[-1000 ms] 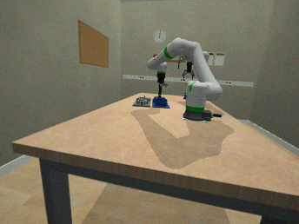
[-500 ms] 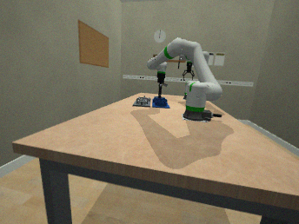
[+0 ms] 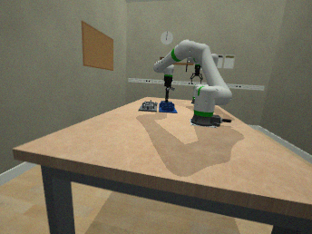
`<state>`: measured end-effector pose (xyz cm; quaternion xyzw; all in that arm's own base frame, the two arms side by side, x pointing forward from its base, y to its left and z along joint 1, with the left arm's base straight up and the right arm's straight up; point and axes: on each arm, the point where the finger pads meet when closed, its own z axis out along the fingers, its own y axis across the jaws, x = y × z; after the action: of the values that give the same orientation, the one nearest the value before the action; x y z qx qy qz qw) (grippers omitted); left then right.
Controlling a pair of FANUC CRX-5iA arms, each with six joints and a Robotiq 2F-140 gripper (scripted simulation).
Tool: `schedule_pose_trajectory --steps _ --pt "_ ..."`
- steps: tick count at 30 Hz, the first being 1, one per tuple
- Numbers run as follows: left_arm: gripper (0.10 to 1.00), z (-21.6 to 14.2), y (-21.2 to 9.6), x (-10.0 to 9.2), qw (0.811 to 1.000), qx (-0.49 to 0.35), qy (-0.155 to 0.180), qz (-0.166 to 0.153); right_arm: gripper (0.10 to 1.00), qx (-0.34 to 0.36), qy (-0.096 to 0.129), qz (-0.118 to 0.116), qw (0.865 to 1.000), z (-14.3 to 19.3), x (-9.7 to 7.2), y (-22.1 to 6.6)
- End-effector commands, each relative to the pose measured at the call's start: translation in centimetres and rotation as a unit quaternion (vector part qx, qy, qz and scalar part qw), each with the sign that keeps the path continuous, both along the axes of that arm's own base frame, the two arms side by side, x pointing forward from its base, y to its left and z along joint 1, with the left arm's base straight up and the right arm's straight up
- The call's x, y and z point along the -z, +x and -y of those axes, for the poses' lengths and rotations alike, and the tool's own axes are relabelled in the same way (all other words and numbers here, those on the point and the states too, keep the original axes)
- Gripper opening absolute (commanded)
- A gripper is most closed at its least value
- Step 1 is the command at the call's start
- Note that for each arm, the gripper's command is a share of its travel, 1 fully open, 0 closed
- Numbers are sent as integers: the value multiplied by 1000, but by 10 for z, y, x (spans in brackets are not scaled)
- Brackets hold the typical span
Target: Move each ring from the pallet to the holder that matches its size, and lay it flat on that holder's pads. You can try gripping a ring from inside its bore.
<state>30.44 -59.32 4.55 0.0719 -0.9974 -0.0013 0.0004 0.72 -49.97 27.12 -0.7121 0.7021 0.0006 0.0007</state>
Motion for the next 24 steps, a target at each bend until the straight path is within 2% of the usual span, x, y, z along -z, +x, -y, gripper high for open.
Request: schedule_pose_trajectory --steps 1,3,10,20,24 --pt "531 1 0 -6 1000 0 -1 0 1000 0 -1 0 1000 0 -1 0" --pt "531 1 0 -6 1000 0 -1 0 1000 0 -1 0 1000 0 -1 0" --pt "531 1 0 -39 1000 0 -1 0 1000 0 -1 0 1000 0 -1 0" --pt "531 1 1 -41 1000 0 -1 0 1000 0 -1 0 1000 0 -1 0" --pt "531 -1 12 -41 1000 0 -1 0 1000 0 -1 0 1000 0 -1 0"
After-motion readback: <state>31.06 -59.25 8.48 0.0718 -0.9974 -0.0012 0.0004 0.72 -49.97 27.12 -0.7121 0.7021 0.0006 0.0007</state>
